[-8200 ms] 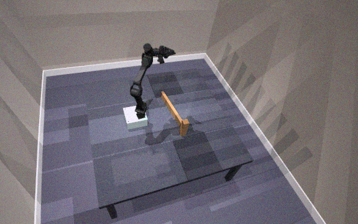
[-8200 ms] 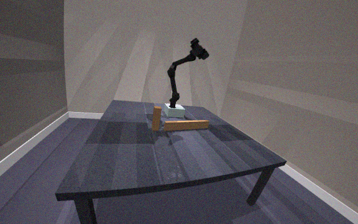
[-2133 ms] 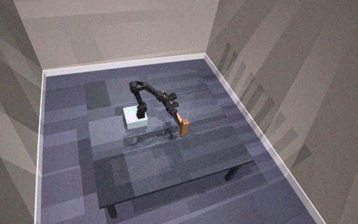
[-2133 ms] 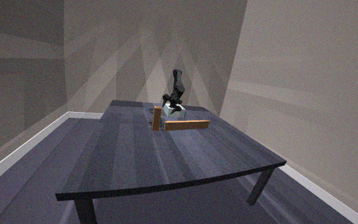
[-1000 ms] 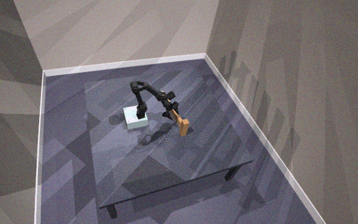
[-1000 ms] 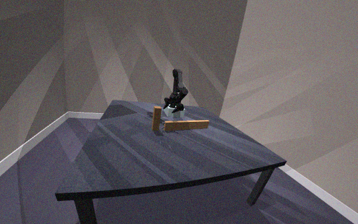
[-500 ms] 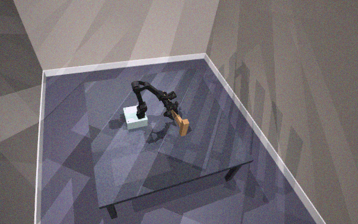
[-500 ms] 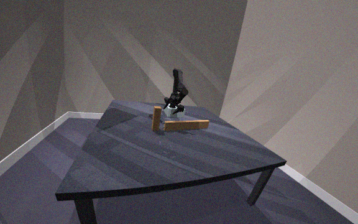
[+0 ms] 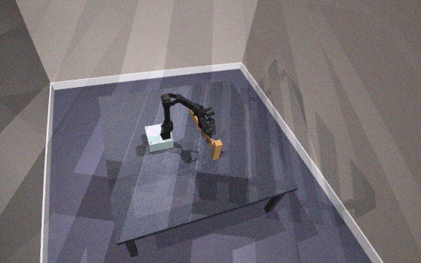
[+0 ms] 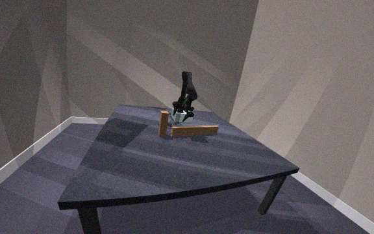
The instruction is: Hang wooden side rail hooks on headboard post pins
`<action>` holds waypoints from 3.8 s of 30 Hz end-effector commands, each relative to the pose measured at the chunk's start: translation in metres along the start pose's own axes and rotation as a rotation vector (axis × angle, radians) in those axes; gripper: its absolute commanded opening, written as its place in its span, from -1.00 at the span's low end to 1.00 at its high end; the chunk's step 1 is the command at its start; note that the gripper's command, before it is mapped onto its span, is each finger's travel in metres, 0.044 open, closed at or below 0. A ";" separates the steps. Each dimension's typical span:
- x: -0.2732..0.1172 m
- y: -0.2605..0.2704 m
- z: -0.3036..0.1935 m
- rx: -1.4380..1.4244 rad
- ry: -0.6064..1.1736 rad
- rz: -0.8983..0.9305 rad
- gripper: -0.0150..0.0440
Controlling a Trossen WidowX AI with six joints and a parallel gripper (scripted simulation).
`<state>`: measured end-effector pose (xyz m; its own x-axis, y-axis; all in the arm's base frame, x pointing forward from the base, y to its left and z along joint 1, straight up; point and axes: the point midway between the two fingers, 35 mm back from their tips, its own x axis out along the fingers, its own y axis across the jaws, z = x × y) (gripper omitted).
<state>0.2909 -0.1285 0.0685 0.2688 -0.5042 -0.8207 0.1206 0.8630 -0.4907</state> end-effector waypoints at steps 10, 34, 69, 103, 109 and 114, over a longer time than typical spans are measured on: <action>-0.011 0.012 0.037 -1.266 -0.071 0.508 1.00; -0.017 0.014 0.043 -1.578 -0.202 0.627 1.00; 0.044 0.049 0.025 -1.578 -0.202 0.627 1.00; 0.081 0.072 0.011 -1.578 -0.202 0.628 0.73; 0.081 0.072 0.011 -1.578 -0.202 0.628 0.20; 0.081 0.072 0.011 -1.578 -0.202 0.628 -0.18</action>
<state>0.3312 -0.1072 -0.0295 0.0231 -0.0093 -0.9997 -0.9996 -0.0144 -0.0229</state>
